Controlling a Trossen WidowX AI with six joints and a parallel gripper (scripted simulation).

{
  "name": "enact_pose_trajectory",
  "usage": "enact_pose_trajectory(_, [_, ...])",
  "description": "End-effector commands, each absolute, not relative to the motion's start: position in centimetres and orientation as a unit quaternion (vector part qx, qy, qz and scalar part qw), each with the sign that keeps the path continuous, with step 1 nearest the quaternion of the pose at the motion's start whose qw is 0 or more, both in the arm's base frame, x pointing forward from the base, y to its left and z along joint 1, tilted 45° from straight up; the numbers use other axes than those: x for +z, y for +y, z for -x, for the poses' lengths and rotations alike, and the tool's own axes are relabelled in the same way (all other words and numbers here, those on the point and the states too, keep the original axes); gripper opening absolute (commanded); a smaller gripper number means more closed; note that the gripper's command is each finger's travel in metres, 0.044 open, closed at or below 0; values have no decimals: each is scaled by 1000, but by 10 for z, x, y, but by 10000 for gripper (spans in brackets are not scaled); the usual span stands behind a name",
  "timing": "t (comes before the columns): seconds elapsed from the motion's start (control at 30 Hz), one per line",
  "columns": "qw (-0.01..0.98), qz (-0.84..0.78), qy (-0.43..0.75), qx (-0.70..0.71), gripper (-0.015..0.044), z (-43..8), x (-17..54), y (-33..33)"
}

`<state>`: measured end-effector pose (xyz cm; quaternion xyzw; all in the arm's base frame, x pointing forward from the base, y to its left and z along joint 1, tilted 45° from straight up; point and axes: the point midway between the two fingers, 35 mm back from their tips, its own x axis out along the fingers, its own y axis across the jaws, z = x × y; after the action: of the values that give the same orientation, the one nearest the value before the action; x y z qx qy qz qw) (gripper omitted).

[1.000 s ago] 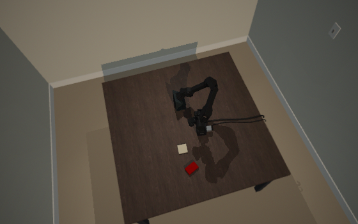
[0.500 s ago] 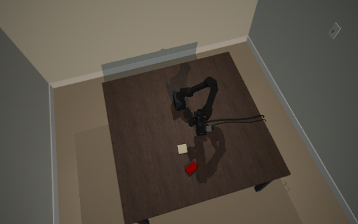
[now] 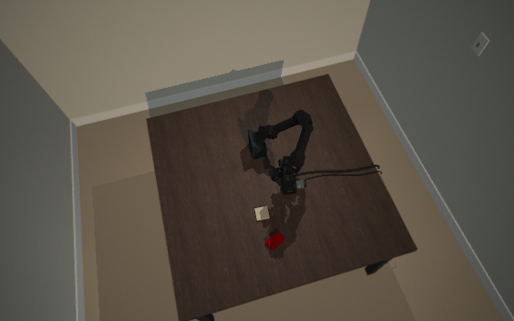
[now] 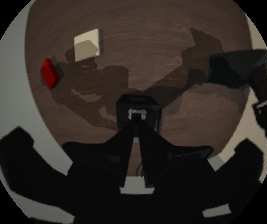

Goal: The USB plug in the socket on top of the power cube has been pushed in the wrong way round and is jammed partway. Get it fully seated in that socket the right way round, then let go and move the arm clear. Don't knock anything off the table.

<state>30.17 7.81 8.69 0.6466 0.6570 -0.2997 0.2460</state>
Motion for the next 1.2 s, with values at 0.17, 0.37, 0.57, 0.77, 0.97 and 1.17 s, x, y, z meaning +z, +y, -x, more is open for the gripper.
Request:
enact_pose_trajectory(0.17, [247, -646, 657, -299, 0, -302, 91, 74])
enact_pose_trajectory(0.37, [247, -646, 657, -299, 0, -303, 94, 71])
enact_pose_trajectory(0.57, [247, -646, 657, -299, 0, -303, 97, 68])
enact_pose_trajectory(0.77, [247, -646, 657, -299, 0, -303, 100, 65])
enact_pose_trajectory(0.97, [248, -646, 657, -299, 0, -303, 103, 63])
enact_pose_trajectory(1.17, [248, -646, 657, -299, 0, -303, 105, 60])
